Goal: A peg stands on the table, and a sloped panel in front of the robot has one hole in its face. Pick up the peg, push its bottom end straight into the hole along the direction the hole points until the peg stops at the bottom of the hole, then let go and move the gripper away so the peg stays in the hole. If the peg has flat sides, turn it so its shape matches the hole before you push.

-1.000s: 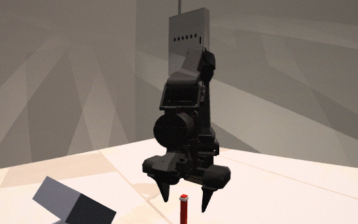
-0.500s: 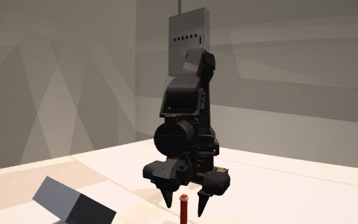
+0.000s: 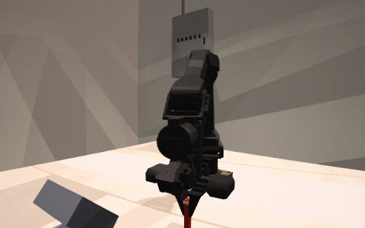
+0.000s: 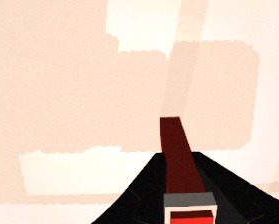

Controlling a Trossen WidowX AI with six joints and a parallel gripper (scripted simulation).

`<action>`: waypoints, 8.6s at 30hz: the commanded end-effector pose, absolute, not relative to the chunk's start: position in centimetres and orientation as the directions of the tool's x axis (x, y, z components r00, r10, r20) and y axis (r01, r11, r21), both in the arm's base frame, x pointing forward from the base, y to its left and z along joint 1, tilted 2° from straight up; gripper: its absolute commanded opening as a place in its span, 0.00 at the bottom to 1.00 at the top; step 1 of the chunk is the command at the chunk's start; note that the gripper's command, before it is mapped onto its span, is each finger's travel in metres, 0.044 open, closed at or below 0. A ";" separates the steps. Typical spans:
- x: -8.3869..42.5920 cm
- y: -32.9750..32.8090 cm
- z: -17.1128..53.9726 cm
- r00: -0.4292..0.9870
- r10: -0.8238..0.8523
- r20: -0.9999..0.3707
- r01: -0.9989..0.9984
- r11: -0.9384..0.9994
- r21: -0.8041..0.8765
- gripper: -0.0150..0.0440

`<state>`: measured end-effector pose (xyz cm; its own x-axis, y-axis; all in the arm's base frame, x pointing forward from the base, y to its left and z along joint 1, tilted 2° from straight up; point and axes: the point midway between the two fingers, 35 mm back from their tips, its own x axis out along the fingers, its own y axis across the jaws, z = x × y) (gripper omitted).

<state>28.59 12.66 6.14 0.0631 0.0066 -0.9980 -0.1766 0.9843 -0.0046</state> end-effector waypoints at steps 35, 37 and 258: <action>28.3 12.2 14.2 0.086 0.024 -0.996 -0.172 0.985 0.009 0.25; 28.5 12.0 14.3 0.094 0.031 -0.995 -0.171 0.985 0.015 0.25; 39.3 -3.6 14.2 0.719 0.091 -0.689 -0.151 0.988 -0.027 0.25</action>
